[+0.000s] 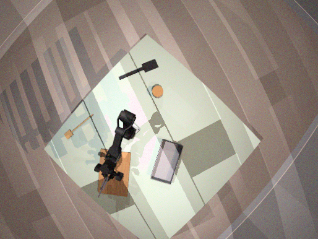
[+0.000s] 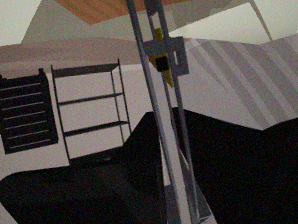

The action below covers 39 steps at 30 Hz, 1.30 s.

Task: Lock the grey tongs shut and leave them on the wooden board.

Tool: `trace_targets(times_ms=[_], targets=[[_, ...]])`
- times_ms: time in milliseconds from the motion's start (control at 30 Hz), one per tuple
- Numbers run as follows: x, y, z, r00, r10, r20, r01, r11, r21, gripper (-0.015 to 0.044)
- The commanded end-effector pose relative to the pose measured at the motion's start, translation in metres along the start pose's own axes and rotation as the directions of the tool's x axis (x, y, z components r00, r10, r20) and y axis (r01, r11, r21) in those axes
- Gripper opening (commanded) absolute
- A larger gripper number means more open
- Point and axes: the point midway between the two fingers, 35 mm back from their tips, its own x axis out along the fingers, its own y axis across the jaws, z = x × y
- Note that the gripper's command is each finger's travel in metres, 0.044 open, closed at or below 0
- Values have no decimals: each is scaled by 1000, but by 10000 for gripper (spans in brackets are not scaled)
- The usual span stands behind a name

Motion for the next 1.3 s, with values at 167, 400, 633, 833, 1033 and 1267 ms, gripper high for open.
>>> trace_targets(times_ms=[167,400,633,833,1033,1267], targets=[[0,0,-3,1000,-2,-12,2,1000,4,-150],[0,0,-3,1000,-2,-12,2,1000,4,-150],[0,0,-3,1000,-2,-12,2,1000,4,-150],[1,0,-3,1000,-2,2,2,1000,5,-150],[11,1,-6,997,-2,83,1,1000,9,-150],[22,2,-8,983,-2,186,-1,1000,13,-150]])
